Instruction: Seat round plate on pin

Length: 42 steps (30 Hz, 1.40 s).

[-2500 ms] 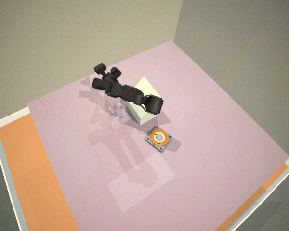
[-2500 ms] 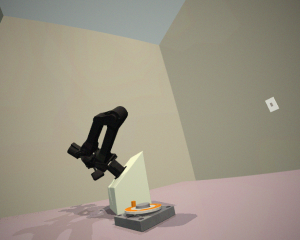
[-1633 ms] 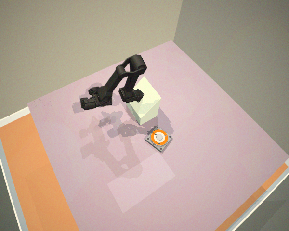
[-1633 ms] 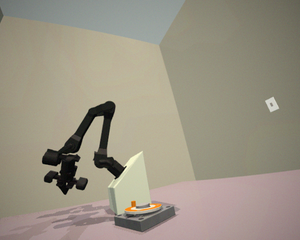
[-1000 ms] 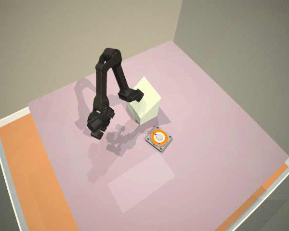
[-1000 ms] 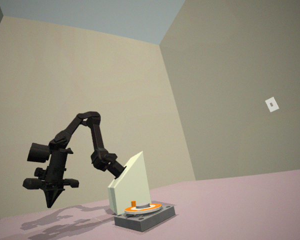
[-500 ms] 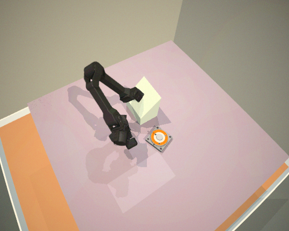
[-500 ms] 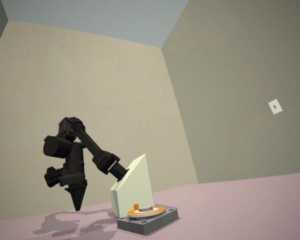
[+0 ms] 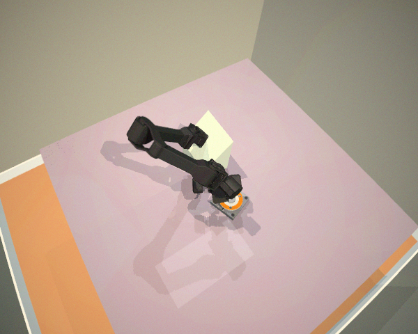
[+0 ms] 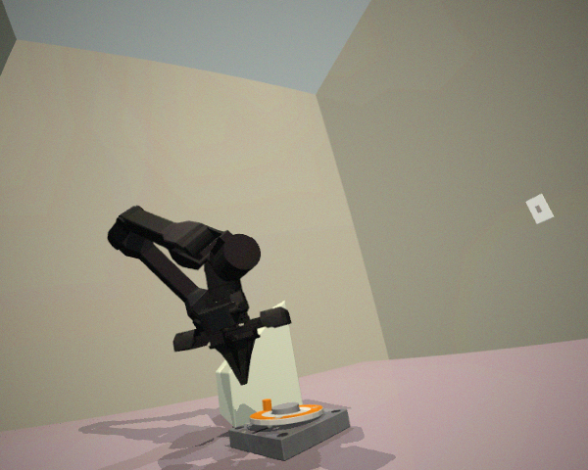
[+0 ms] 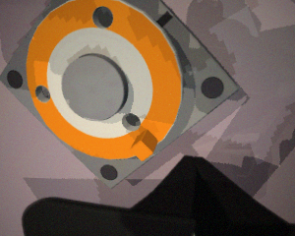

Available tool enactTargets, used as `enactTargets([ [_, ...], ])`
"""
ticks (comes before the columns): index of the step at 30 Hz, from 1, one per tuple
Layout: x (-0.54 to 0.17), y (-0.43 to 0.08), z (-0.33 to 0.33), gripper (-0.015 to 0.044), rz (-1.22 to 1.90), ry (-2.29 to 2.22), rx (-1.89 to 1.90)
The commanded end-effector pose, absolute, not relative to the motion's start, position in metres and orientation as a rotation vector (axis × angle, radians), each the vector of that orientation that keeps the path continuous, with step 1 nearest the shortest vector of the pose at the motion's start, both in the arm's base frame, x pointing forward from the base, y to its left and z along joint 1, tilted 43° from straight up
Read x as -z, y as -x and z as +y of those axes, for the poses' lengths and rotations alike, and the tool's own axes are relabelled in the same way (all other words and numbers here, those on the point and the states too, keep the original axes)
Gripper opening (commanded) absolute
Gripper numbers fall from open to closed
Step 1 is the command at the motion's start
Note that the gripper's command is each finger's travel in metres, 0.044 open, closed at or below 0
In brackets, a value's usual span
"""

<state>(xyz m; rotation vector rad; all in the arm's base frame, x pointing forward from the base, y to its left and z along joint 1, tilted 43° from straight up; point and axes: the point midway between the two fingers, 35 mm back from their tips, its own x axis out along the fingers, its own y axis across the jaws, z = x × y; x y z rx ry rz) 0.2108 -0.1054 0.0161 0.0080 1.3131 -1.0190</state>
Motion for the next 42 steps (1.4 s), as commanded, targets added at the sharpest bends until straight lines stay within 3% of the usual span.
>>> enactTargets([
  [1,0.000,-0.214,-0.078,0.0000,1.459,0.262,0.842],
  [4,0.011,-0.214,-0.059,0.0000,1.540,0.446,0.718],
  [14,0.012,-0.214,-0.059,0.0000,1.545,0.459,0.709],
  [26,0.046,-0.208,-0.091,0.0000,1.544,0.461,0.711],
  [42,0.036,-0.206,-0.103,0.0000,1.544,0.461,0.712],
])
